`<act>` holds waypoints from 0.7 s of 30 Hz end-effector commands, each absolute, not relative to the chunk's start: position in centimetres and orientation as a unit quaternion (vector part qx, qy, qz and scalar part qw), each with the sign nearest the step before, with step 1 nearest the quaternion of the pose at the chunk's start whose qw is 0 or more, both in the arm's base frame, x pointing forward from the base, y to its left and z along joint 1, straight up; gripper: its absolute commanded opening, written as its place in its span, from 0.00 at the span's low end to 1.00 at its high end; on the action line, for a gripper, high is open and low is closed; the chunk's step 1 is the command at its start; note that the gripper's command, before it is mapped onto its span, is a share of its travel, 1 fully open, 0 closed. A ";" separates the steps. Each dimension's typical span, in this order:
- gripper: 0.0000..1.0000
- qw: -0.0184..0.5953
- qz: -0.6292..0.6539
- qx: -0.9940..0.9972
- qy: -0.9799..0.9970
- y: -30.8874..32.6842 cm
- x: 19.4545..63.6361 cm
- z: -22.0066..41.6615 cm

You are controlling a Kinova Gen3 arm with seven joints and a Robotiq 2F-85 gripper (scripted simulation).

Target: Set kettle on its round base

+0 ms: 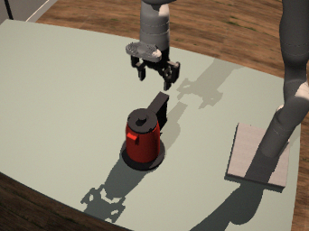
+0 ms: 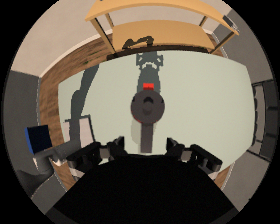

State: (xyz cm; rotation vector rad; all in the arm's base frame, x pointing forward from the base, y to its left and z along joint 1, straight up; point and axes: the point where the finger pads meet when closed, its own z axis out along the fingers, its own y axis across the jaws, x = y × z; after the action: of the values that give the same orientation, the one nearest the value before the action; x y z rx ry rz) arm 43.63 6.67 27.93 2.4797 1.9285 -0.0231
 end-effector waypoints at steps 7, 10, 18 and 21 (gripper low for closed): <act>0.80 0.004 0.000 0.790 0.614 6.8 44.0 29.9; 0.80 0.004 0.000 0.790 0.614 6.8 44.0 30.1; 0.80 0.004 0.000 0.790 0.614 6.8 44.0 30.1; 0.80 0.004 0.000 0.790 0.614 6.8 44.0 30.1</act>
State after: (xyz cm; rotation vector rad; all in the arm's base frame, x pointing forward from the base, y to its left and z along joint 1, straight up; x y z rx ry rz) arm 43.95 6.75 30.05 2.4749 1.9236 -0.0034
